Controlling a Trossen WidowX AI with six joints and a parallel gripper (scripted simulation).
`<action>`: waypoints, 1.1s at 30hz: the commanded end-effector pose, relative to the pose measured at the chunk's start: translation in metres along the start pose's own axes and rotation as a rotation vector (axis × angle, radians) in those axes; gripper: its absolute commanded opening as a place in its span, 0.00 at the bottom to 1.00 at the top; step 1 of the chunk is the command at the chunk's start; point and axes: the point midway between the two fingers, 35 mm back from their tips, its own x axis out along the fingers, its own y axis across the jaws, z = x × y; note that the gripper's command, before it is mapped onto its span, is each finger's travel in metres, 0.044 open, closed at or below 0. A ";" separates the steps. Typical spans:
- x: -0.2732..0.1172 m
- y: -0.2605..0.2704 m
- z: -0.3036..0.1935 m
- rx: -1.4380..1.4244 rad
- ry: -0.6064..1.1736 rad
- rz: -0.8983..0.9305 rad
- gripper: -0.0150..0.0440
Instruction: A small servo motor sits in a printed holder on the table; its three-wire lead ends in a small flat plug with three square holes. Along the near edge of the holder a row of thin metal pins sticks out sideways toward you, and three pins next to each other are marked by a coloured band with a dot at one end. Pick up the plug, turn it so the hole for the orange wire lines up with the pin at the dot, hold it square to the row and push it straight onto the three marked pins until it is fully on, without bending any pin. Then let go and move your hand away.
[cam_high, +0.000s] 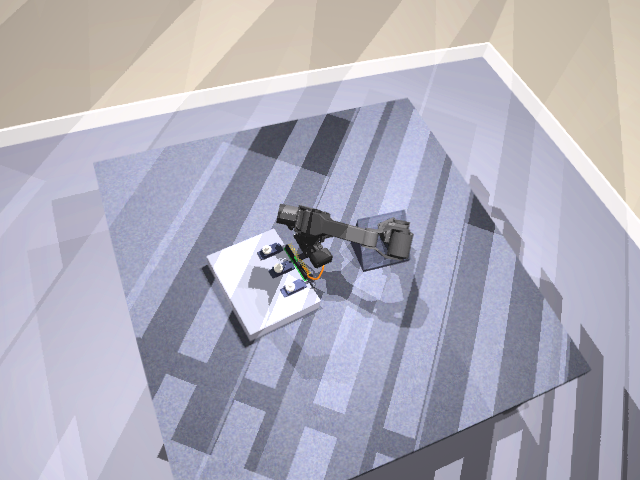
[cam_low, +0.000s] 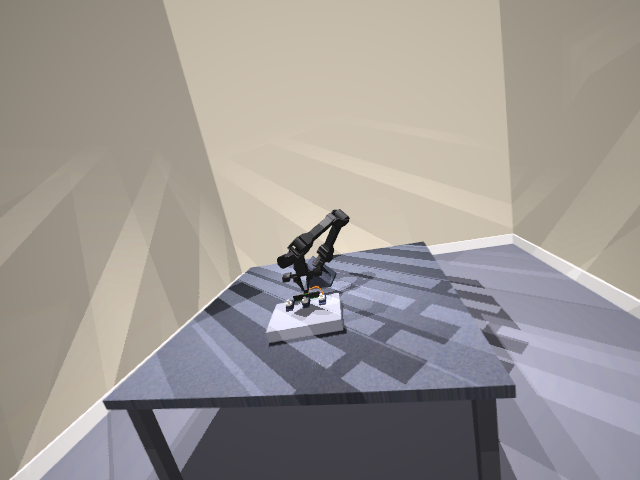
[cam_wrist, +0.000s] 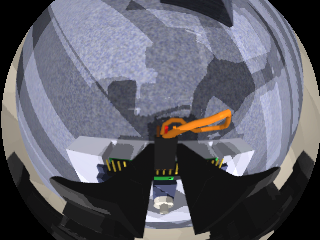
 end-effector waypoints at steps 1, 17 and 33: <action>0.000 -0.001 -0.004 0.001 0.001 -0.003 0.25; 0.000 -0.002 -0.013 0.001 0.001 -0.004 0.30; -0.057 0.001 -0.010 0.001 0.000 -0.002 1.00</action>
